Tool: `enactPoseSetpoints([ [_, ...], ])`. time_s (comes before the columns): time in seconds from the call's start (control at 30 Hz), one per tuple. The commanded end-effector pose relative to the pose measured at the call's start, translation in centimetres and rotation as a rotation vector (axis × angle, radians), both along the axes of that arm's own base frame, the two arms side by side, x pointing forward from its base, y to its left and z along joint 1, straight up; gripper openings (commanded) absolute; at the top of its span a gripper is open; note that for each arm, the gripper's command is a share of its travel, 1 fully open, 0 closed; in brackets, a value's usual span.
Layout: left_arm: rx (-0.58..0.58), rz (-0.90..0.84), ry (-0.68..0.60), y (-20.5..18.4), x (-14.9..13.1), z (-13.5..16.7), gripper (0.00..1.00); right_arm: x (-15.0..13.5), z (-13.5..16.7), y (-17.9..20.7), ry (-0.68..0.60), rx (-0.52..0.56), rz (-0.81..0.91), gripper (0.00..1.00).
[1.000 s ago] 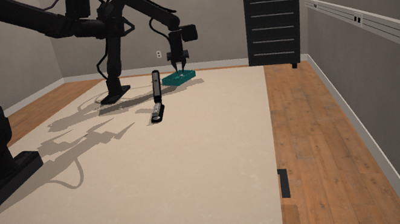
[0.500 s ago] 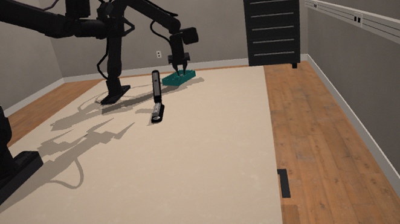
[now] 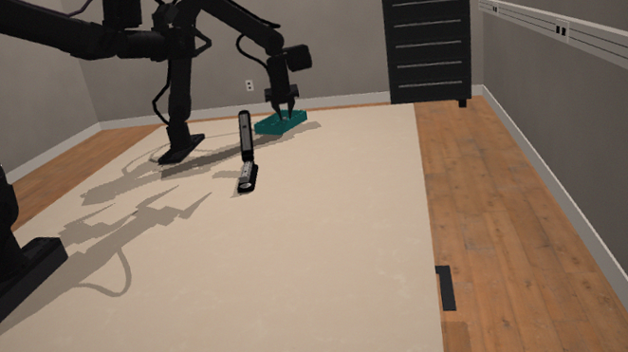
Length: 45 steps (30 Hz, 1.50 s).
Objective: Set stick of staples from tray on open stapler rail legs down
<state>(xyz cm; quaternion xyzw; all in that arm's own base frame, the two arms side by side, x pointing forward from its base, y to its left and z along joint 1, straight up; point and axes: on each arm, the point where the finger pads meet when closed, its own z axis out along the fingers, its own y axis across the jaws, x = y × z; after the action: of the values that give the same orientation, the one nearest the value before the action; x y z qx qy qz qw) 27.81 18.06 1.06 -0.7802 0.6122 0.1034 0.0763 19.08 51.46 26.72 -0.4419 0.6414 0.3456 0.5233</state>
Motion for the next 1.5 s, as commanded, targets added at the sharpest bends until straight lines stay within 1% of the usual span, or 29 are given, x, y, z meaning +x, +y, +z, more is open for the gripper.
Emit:
enactPoseSetpoints([
  [0.0,0.014,0.002,-0.023,0.2,0.1,0.2,0.27,-0.1,1.3,-0.2,-0.013,0.025,0.0,1.0],
  [0.17,0.014,0.002,-0.023,0.2,0.1,0.2,0.27,-0.1,1.3,-0.2,-0.013,0.025,0.0,1.0],
  [0.37,0.009,0.002,-0.013,0.1,0.3,0.2,0.18,-0.1,1.3,-0.2,-0.013,0.025,0.0,1.0],
  [0.43,0.009,0.002,-0.013,0.1,0.3,0.2,0.18,-0.1,1.3,-0.2,-0.013,0.025,0.0,1.0],
  [0.73,0.009,0.002,-0.013,0.1,0.3,0.2,0.05,-0.1,1.3,-0.2,-0.013,0.025,0.0,1.0],
  [0.77,0.009,0.002,-0.013,0.1,0.3,0.2,0.01,-0.1,1.3,-0.2,-0.013,0.025,0.0,1.0],
  [1.13,0.009,0.002,-0.013,0.1,0.3,0.2,0.0,-0.1,1.3,-0.2,-0.013,0.025,0.0,1.0],
  [1.17,0.009,0.002,-0.013,0.1,0.3,0.2,0.06,-0.1,1.3,-0.2,-0.013,0.025,0.0,1.0],
  [1.27,0.013,0.005,-0.021,0.1,0.5,1.5,0.06,-0.1,1.3,-0.2,-0.013,0.025,0.0,1.0],
  [1.47,0.013,0.005,-0.021,0.1,0.4,5.7,0.06,-0.1,1.3,-0.2,-0.013,0.025,0.0,1.0],
])
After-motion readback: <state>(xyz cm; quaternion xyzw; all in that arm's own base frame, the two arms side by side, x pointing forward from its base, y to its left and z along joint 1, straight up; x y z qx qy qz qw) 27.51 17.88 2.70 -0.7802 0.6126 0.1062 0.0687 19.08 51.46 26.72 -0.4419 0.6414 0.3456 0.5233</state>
